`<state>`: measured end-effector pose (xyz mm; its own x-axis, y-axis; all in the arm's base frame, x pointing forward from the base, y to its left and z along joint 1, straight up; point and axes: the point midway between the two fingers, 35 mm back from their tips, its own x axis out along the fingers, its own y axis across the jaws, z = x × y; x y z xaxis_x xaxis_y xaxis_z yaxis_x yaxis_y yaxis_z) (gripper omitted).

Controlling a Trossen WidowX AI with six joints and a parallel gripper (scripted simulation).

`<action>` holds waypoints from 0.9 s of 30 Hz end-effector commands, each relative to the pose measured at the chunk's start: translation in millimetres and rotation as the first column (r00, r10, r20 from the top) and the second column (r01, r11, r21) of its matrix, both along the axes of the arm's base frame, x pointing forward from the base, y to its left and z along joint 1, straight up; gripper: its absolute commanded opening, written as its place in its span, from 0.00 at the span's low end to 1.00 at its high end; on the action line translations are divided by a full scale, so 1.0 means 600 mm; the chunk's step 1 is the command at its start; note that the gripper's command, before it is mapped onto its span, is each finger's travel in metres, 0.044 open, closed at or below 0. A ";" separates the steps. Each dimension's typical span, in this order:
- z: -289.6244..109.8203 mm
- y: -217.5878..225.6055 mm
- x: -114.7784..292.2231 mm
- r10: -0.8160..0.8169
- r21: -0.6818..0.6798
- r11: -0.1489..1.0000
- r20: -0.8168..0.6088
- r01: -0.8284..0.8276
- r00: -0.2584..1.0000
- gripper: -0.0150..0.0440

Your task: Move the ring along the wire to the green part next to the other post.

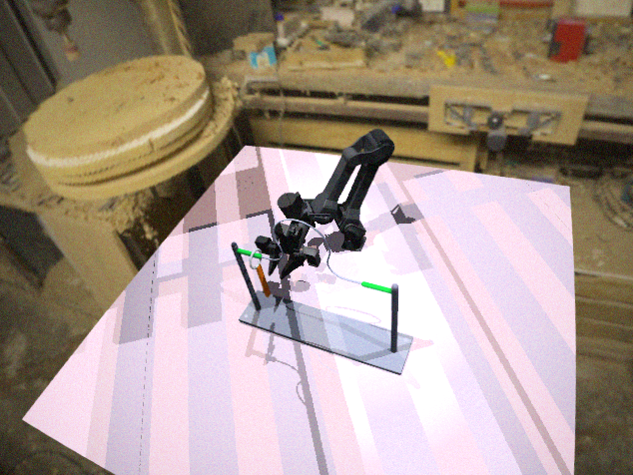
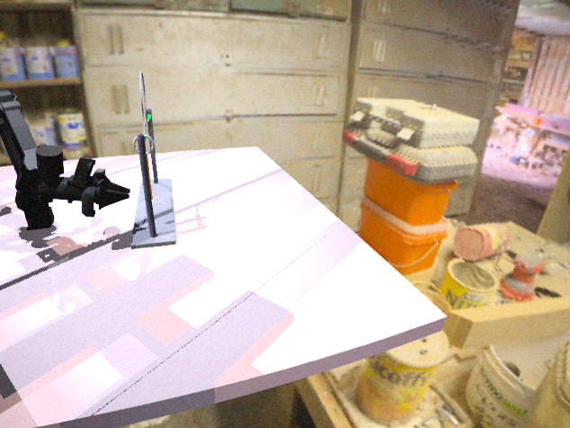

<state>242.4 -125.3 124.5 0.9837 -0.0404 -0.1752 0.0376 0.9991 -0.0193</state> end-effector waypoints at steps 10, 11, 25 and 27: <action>0.014 -0.002 0.026 -0.011 0.006 1.000 0.014 0.011 1.000 0.53; 0.014 -0.003 0.028 -0.011 0.006 1.000 0.014 0.011 1.000 0.53; 0.011 -0.006 0.062 -0.011 0.005 1.000 0.014 0.011 1.000 0.53; 0.011 -0.007 0.067 -0.011 0.005 1.000 0.014 0.011 1.000 0.53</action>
